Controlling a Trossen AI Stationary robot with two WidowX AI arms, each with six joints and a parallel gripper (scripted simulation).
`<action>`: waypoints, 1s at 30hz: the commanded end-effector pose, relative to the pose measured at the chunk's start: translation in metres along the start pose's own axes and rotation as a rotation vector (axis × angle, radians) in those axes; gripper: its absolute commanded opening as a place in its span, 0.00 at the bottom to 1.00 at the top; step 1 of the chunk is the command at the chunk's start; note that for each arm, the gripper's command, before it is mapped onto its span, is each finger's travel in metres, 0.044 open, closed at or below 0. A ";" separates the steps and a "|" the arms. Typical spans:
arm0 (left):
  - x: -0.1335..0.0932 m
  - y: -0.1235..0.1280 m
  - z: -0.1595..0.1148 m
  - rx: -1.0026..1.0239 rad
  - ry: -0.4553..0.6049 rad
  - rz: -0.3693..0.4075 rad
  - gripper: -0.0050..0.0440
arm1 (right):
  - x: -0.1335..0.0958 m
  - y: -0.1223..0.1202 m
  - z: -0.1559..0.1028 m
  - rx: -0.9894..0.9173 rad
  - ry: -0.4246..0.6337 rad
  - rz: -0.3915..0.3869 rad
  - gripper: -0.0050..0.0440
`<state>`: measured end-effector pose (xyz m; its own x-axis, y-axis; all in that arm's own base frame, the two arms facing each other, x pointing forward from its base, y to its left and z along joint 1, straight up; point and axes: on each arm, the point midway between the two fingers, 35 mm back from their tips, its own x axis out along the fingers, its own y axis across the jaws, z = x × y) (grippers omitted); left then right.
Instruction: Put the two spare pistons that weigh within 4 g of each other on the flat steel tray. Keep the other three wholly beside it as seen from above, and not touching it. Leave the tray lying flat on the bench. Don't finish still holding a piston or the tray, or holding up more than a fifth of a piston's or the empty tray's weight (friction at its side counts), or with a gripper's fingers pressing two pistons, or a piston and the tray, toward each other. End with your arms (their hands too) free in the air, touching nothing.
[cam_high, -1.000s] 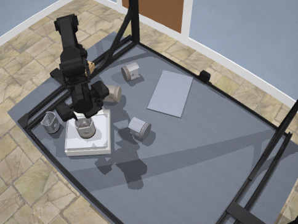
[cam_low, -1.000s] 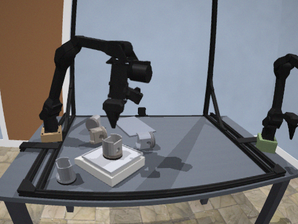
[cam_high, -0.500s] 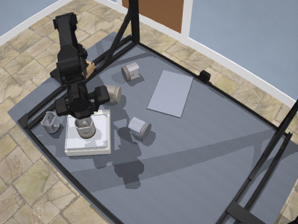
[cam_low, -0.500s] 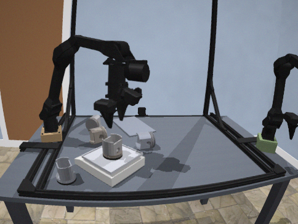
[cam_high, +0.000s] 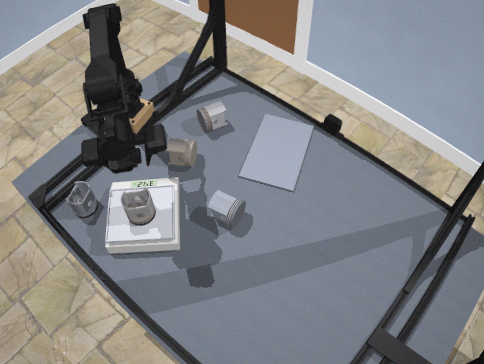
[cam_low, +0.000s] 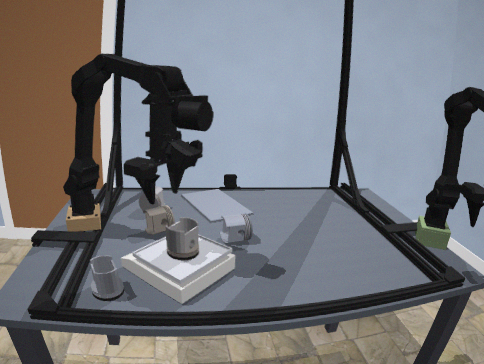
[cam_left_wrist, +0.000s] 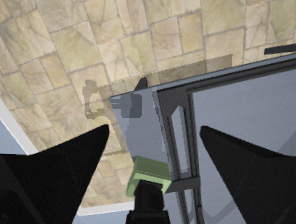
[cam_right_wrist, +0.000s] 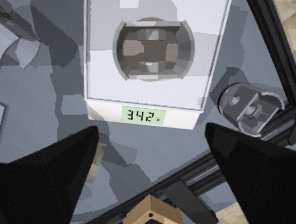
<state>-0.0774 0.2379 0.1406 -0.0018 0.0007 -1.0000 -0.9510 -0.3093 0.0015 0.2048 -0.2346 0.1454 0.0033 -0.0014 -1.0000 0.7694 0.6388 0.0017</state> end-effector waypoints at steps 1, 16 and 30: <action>0.000 0.000 0.000 0.001 0.001 -0.002 1.00 | 0.001 -0.004 -0.015 -0.001 0.001 0.002 0.87; 0.000 0.000 0.000 0.001 0.001 -0.002 1.00 | 0.038 0.001 -0.068 0.113 -0.298 -0.019 0.87; 0.000 0.000 0.000 0.001 0.001 -0.002 1.00 | 0.049 0.002 -0.079 0.145 -0.377 -0.028 0.87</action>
<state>-0.0774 0.2379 0.1406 -0.0018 0.0006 -1.0000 -0.9510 -0.3093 0.0015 0.1582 -0.1741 0.0994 0.1974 -0.3154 -0.9282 0.8516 0.5241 0.0030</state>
